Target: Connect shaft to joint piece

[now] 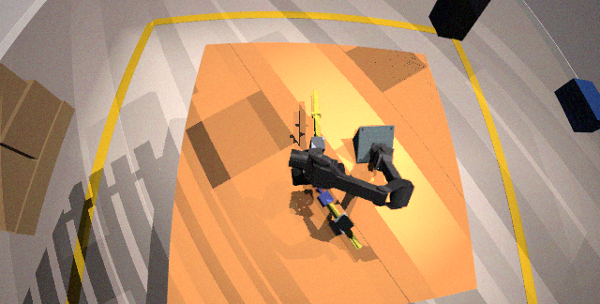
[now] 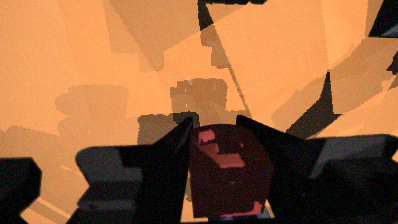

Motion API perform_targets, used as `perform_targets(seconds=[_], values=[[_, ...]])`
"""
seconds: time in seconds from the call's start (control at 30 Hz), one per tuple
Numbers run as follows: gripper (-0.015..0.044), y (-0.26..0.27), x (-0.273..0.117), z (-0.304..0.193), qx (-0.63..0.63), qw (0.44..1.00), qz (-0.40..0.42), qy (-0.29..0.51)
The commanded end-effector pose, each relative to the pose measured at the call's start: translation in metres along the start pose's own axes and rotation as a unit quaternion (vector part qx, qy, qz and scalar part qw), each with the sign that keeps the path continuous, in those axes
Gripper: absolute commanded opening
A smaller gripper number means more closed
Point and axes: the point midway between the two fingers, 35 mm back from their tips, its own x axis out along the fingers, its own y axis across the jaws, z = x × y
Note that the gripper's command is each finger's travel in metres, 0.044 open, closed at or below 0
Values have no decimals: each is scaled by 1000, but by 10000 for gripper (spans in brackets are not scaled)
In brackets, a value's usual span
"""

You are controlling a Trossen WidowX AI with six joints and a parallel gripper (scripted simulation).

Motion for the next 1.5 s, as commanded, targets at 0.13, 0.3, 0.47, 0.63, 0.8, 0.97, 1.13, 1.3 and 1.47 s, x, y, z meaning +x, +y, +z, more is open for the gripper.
perform_targets(seconds=[0.13,0.3,0.47,0.63,0.8,0.97,1.13,1.3,1.47], values=[[0,-5,-2,0,53,998,-2,-19],[0,-5,-2,0,54,998,-2,-19],[0,-5,-2,0,56,998,-1,-19],[0,-5,-2,0,50,999,-1,-19],[0,-5,-2,0,50,999,-1,-19],[26,-5,-2,0,50,999,-1,-19],[147,-5,-2,0,50,999,-1,-19],[226,-5,-2,0,50,999,-1,-19],[357,-5,-2,0,50,999,-1,-19]])
